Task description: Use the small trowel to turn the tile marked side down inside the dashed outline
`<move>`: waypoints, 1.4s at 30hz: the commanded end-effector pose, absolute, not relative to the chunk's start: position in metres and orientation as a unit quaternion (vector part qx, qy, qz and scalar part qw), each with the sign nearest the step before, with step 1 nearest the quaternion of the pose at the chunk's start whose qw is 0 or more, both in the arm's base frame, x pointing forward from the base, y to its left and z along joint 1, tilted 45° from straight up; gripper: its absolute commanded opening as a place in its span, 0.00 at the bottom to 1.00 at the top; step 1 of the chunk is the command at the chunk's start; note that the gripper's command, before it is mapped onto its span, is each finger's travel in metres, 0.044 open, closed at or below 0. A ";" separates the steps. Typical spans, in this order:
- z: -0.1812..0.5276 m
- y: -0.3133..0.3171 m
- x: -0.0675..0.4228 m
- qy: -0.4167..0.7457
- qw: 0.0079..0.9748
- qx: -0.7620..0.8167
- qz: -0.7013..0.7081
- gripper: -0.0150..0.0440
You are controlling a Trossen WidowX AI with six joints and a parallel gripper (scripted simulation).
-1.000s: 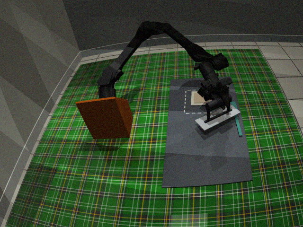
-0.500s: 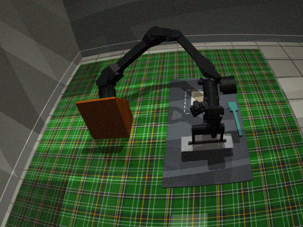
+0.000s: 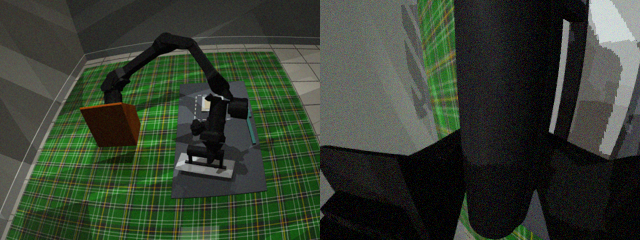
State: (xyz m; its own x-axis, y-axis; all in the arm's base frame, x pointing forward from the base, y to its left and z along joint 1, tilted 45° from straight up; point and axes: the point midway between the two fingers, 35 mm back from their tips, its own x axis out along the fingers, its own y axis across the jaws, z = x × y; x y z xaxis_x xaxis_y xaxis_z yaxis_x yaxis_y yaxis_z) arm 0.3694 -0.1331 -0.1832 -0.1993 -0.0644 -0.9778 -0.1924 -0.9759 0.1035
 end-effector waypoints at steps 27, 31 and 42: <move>-0.204 -0.112 0.379 0.108 0.044 -0.637 0.762 0.25; -0.204 -0.112 0.379 0.108 0.044 -0.637 0.762 0.43; -0.204 -0.112 0.379 0.108 0.044 -0.637 0.762 0.76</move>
State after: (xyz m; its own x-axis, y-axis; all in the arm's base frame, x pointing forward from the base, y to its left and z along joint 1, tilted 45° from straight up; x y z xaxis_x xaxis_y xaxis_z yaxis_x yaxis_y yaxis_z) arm 0.3779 -0.1110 -0.2046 -0.1872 -0.0684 -0.9799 -0.2005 -0.9739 0.1063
